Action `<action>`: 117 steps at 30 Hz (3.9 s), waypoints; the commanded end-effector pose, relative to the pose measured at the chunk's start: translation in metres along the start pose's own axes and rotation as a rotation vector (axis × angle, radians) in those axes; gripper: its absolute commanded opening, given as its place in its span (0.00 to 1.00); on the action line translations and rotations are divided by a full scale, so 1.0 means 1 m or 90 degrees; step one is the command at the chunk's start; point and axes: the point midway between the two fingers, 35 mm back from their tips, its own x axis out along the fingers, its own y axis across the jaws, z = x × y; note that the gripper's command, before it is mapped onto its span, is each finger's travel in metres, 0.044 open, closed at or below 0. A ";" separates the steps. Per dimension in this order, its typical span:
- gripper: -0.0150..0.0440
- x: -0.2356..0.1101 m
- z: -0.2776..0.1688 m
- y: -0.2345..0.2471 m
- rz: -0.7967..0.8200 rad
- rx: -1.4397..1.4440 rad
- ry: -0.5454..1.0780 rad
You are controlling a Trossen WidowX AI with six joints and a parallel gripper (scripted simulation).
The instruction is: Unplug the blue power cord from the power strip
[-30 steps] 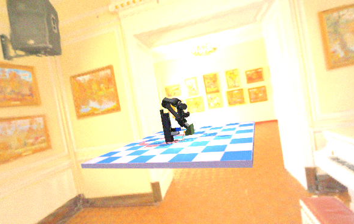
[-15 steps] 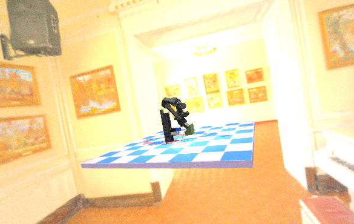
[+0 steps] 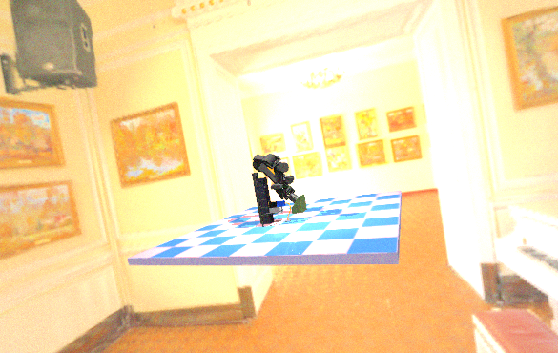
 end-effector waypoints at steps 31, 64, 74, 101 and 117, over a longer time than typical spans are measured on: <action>0.37 0.011 -0.015 0.002 0.001 0.000 0.002; 0.25 0.010 0.008 0.000 0.001 -0.002 0.001; 0.25 0.009 0.024 0.000 0.001 -0.003 0.000; 0.79 0.010 0.028 0.001 0.001 -0.007 0.003; 1.00 -0.003 0.088 0.002 0.001 -0.005 0.000</action>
